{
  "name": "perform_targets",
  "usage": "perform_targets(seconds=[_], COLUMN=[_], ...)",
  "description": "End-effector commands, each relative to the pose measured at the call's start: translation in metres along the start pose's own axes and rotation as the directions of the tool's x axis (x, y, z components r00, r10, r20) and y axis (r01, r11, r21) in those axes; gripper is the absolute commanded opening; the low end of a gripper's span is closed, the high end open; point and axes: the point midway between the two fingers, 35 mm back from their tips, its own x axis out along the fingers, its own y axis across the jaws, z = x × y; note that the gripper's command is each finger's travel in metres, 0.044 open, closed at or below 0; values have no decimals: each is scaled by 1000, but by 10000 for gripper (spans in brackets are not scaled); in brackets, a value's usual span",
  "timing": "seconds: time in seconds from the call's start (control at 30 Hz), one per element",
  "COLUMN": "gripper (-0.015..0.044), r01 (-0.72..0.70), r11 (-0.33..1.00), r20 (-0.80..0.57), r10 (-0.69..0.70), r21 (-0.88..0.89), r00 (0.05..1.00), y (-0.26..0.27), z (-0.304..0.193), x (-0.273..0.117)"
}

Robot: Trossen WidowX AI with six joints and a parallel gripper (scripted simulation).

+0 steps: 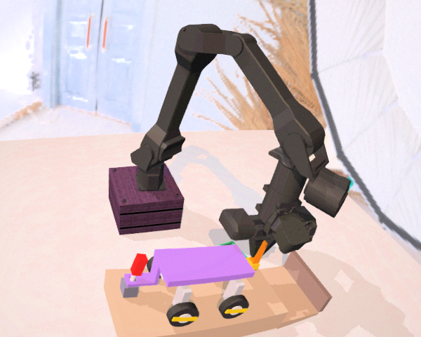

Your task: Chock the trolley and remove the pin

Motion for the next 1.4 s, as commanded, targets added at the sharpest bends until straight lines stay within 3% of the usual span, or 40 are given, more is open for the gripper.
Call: perform_targets(seconds=[0.0,1.23,1.37], gripper=[0,0,105], r01=[9,0,0], r11=[1000,1000,1000], r20=[-4,3,3], r10=[-9,0,0], r21=[-4,0,0], r00=[1000,1000,1000], y=[-5,-22,-22], z=[0,8,8], x=[0,-5,-5])
